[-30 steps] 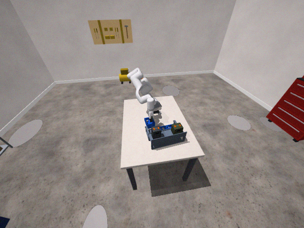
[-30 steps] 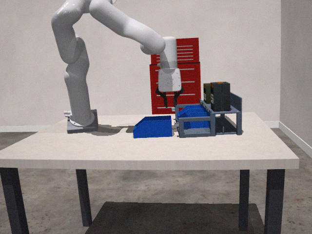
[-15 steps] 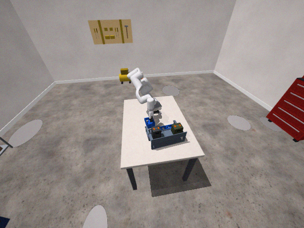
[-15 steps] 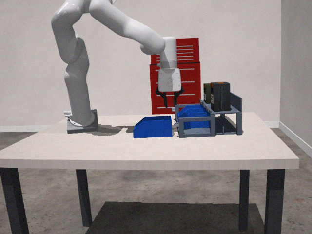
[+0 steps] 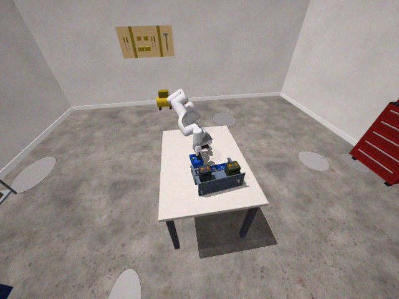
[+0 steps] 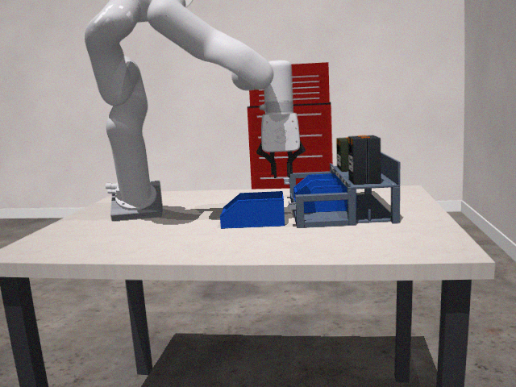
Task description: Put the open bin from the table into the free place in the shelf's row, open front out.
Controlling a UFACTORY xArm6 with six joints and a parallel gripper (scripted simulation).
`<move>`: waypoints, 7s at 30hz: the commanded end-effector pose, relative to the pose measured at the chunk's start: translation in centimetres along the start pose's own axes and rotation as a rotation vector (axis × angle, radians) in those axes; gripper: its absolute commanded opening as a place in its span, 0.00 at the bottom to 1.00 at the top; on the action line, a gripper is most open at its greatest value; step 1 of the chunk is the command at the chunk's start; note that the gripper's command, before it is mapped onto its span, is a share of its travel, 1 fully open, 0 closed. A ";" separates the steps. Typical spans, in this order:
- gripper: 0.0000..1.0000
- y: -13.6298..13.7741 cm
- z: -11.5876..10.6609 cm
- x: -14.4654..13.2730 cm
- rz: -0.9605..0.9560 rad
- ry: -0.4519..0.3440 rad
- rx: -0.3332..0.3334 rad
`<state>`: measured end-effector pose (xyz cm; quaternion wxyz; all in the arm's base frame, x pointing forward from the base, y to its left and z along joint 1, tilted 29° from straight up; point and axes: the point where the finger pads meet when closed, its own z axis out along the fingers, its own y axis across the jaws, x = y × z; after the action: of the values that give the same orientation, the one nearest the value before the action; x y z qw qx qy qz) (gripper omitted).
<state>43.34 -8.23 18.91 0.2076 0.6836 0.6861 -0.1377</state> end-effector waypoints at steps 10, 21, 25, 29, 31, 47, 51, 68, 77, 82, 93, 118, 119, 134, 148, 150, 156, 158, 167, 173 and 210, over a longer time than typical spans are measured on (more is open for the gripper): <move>0.33 0.0 -0.2 0.1 0.001 0.000 -0.004; 0.33 0.0 0.8 0.0 0.001 0.000 -0.004; 0.33 0.0 0.8 0.0 0.001 0.000 -0.004; 0.33 0.0 0.8 0.0 0.001 0.000 -0.004; 0.33 0.0 0.8 0.0 0.001 0.000 -0.004; 0.33 0.0 1.8 0.0 0.001 0.000 -0.004; 0.33 0.0 2.4 0.0 0.001 0.000 -0.004; 0.33 0.0 3.4 0.0 0.001 0.000 -0.004; 0.33 0.0 3.8 0.0 0.001 0.000 -0.004; 0.33 0.0 3.8 0.0 0.001 0.000 -0.004; 0.33 0.0 4.8 0.0 0.001 0.000 -0.004; 0.33 0.1 6.1 0.0 0.001 0.000 -0.004; 0.33 0.1 6.3 0.0 0.001 0.000 -0.004; 0.33 0.1 6.8 0.0 0.001 0.000 -0.004; 0.33 0.0 6.9 0.0 0.001 0.000 -0.004; 0.33 0.0 6.9 0.0 0.001 0.000 -0.004; 0.00 0.0 6.9 0.0 0.001 0.000 -0.004; 0.00 0.0 6.9 0.0 0.001 0.000 -0.004; 0.00 0.0 6.9 0.0 0.001 0.000 -0.004; 0.00 0.0 6.9 0.0 0.001 0.000 -0.004; 0.00 0.0 6.9 0.0 0.001 0.000 -0.004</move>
<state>43.93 -11.52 12.70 0.2075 0.6835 0.6862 -0.1377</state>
